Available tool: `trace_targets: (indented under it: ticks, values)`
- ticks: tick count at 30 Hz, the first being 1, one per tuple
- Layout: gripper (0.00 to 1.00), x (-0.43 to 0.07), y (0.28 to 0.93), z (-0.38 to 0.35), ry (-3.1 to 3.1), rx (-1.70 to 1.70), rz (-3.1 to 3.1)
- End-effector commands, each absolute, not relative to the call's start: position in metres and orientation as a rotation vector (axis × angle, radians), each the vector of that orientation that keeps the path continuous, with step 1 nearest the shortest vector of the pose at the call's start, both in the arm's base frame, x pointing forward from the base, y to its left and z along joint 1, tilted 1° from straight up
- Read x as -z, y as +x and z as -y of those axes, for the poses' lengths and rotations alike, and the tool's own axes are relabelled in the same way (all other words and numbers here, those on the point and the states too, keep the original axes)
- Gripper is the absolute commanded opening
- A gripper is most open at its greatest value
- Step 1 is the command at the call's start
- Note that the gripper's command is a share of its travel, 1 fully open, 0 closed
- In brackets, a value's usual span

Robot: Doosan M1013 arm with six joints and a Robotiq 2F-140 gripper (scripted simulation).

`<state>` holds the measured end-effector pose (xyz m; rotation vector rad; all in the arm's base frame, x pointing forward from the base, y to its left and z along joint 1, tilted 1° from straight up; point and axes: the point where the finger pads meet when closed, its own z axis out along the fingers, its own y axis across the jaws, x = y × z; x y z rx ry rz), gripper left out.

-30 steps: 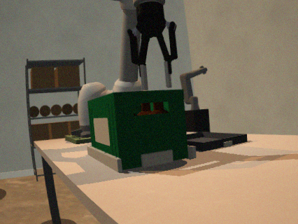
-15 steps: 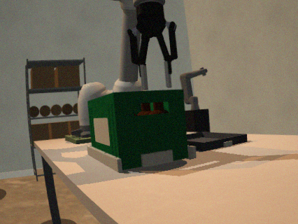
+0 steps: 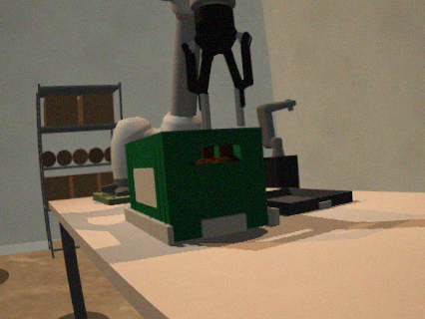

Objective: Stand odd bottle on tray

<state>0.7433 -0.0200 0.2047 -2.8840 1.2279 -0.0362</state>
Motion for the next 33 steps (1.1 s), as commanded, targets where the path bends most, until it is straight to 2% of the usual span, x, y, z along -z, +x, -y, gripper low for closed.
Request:
trace_targets:
  ticks: [1,33]
  values:
    - [0.38,-0.203,0.743,0.020,-2.884,0.036,-1.228]
    - [0.38,-0.171,0.744,0.020,-2.884,0.036,-1.228]
